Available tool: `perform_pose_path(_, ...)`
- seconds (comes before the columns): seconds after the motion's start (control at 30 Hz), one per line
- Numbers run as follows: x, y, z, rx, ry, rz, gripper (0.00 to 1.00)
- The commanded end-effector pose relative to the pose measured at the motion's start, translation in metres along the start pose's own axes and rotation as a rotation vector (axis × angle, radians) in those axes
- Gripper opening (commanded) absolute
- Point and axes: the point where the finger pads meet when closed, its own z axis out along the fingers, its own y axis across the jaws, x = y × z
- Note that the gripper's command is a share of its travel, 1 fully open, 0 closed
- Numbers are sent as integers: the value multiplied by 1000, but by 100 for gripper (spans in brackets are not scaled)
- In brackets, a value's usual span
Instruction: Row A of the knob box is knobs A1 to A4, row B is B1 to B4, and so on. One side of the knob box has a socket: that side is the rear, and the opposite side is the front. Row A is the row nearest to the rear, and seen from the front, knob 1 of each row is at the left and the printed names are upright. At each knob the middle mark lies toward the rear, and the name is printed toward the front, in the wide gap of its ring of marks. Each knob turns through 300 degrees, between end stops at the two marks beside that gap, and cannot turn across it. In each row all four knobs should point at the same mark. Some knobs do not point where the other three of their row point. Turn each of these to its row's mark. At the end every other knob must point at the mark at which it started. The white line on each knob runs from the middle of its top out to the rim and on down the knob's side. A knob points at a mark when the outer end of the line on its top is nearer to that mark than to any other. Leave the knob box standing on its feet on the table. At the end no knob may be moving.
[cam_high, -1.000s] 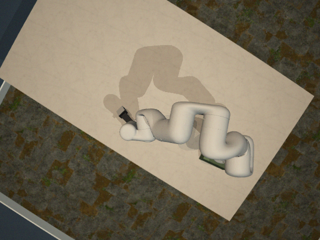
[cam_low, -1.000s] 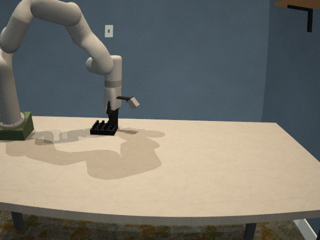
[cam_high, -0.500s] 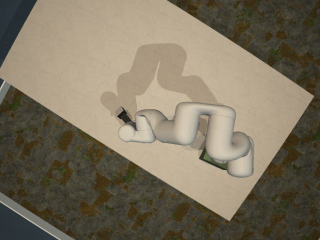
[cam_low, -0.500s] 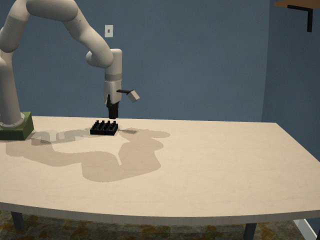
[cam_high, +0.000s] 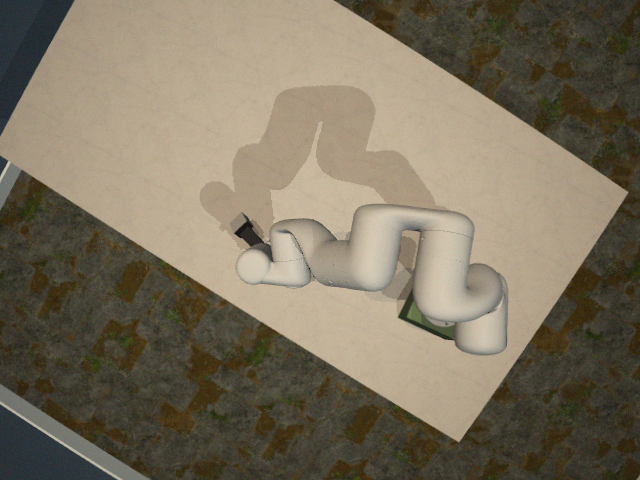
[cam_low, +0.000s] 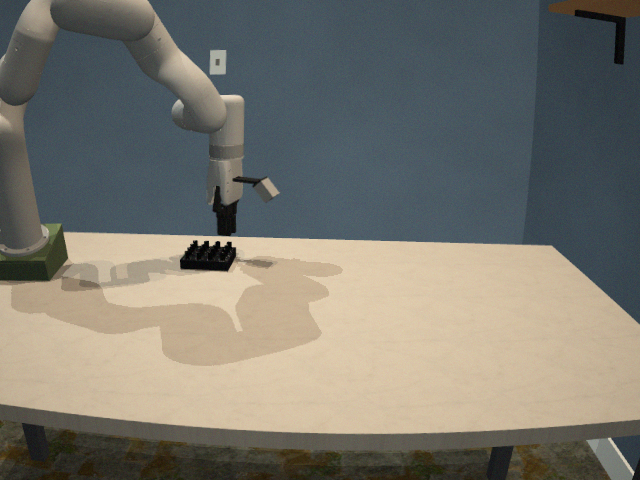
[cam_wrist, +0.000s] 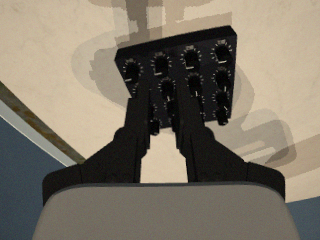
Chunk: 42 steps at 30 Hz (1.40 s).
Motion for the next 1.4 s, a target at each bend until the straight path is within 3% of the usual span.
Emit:
perform_pose_path(0.0, 1, -1, -2, 3, 4, 0, 100)
perform_pose_path(0.3, 1, -1, -15, 3, 4, 0, 100)
perform_pose_path(0.57, 1, -1, -67, 3, 4, 0, 100)
perform_pose_path(0.63, 1, -1, -67, 3, 4, 0, 100)
perform_pose_path(0.9, 1, -1, -109, 3, 4, 0, 100)
perform_pose_path(1.37, 1, -1, -116, 3, 4, 0, 100)
